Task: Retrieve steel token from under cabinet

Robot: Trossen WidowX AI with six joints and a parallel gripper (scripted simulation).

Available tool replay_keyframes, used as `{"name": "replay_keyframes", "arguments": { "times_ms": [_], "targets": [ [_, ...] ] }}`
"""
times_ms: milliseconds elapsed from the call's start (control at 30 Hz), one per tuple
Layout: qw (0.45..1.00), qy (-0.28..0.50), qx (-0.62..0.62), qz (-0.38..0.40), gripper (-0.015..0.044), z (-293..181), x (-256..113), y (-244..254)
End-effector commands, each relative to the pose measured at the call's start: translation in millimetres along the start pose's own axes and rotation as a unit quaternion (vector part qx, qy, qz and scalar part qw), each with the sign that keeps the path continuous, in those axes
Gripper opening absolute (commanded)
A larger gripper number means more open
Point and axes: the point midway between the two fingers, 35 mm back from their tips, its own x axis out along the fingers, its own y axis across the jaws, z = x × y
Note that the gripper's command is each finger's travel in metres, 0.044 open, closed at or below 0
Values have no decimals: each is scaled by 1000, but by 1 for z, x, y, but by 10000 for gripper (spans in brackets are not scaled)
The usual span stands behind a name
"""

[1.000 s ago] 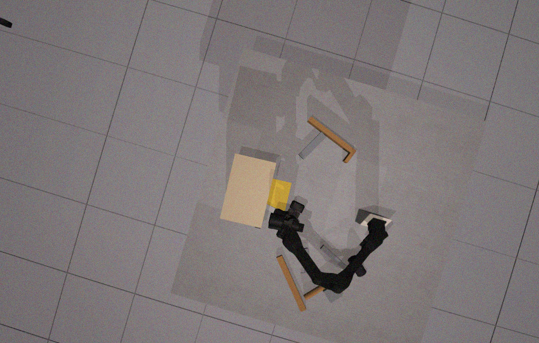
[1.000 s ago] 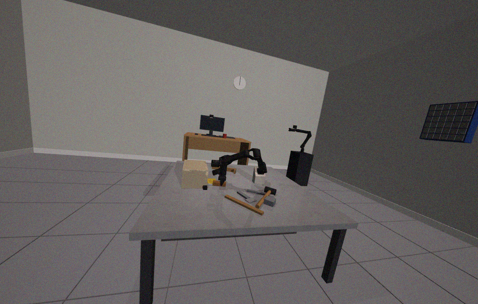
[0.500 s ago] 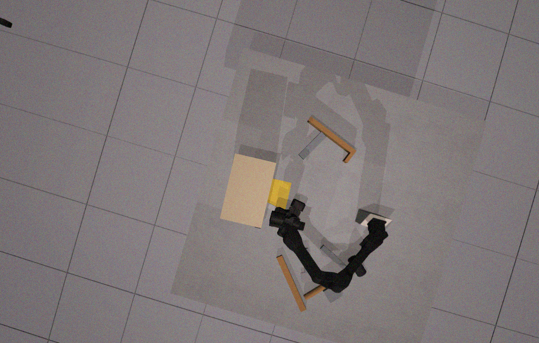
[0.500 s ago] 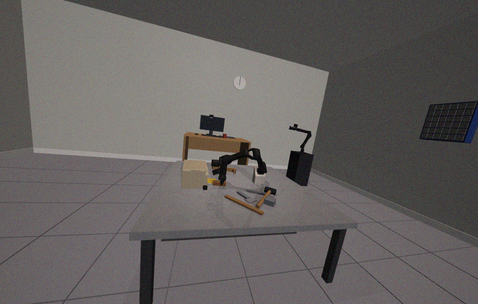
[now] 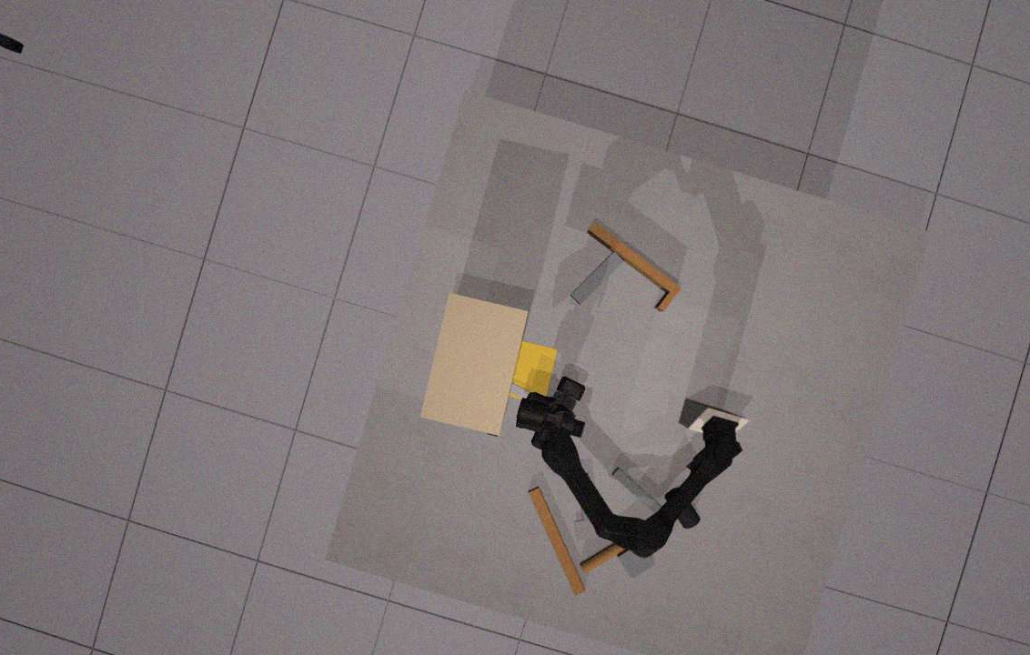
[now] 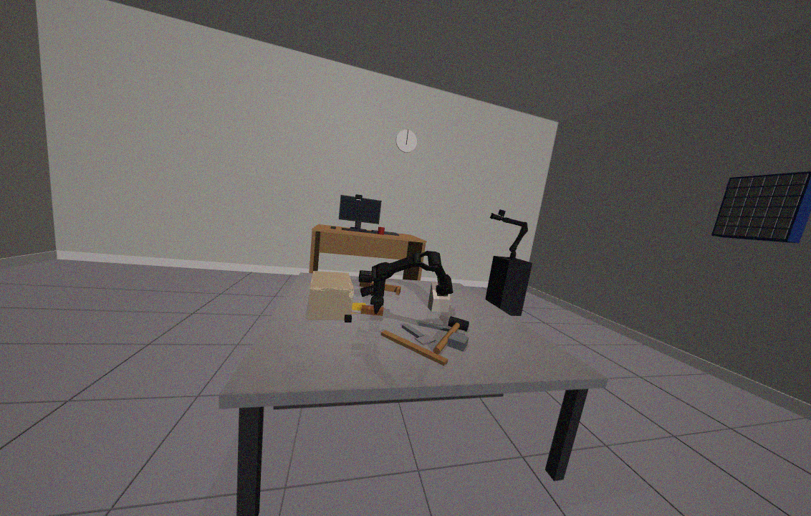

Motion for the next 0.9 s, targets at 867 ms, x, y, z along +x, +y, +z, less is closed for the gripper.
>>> {"name": "replay_keyframes", "arguments": {
  "times_ms": [867],
  "targets": [
    [1000, 0, 4, -5, 0, 0, 1, -16]
  ]
}}
